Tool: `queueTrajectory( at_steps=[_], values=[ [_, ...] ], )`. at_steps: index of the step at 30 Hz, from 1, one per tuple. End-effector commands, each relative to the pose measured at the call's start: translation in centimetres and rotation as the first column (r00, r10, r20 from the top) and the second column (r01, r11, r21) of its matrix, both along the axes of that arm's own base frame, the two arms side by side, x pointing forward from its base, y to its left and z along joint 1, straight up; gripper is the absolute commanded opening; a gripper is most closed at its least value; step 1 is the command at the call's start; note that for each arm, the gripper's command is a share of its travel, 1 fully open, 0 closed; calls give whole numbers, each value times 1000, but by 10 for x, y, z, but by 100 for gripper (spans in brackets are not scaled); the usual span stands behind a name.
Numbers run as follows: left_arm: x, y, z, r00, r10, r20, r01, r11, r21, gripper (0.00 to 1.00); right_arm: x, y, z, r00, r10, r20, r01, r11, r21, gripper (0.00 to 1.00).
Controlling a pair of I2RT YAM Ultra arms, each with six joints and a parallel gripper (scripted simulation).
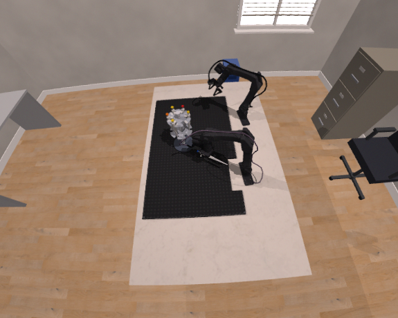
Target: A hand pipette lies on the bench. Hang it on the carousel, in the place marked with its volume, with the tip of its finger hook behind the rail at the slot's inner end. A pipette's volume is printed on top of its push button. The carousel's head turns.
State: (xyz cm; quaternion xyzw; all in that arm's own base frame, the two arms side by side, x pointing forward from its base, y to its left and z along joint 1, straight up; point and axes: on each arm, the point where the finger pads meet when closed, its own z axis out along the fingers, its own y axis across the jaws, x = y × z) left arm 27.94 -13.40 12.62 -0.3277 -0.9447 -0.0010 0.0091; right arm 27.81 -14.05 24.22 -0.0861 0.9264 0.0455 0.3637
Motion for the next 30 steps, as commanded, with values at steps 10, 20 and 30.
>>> queueTrajectory(
  at_steps=[10,20,30],
  values=[
    [28,-25,9,1000,5,18,-5,1000,-9,12,4,-4,11,999,5,47,-4,1000,-22,100],
    [47,-33,20,993,18,118,-7,996,-93,12,4,-4,11,999,5,47,-4,1000,-22,100],
    [62,-48,40,970,28,240,18,982,-188,12,4,-4,11,999,5,47,-4,1000,-22,100]
  ],
)
